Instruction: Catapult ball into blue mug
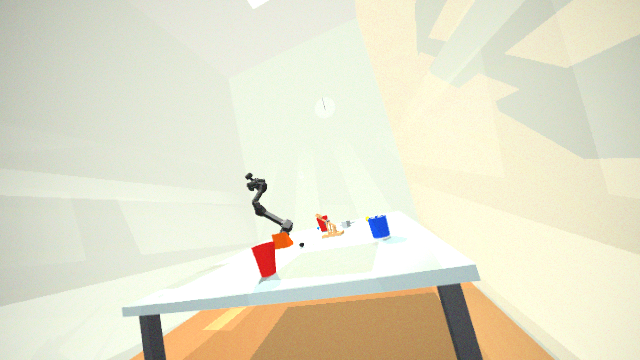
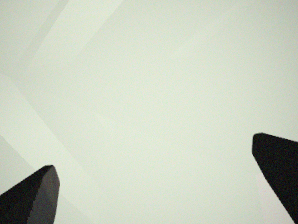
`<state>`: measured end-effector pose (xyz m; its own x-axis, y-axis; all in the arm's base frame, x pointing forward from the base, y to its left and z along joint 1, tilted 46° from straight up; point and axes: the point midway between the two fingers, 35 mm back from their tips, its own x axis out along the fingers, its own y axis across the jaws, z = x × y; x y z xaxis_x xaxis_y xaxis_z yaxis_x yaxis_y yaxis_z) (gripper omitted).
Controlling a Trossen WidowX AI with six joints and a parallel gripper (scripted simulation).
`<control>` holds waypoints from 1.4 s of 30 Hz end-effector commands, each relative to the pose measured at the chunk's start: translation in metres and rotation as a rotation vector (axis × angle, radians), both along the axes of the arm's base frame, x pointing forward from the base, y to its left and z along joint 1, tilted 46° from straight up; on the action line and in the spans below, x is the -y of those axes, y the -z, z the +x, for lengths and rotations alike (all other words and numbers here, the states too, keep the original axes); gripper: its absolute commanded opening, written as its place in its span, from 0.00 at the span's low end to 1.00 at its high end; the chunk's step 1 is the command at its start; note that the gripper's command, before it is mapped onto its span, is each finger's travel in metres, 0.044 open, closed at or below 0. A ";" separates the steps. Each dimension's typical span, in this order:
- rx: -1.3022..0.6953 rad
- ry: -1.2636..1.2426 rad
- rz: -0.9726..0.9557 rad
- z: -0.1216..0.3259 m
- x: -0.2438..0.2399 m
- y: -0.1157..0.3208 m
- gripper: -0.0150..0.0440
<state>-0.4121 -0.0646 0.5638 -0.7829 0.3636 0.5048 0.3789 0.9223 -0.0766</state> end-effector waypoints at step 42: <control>-1.175 0.266 -0.142 0.412 -0.146 -0.136 1.00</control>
<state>-0.0366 0.0816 0.7021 0.1526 0.5695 0.8077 0.2014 0.7822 -0.5896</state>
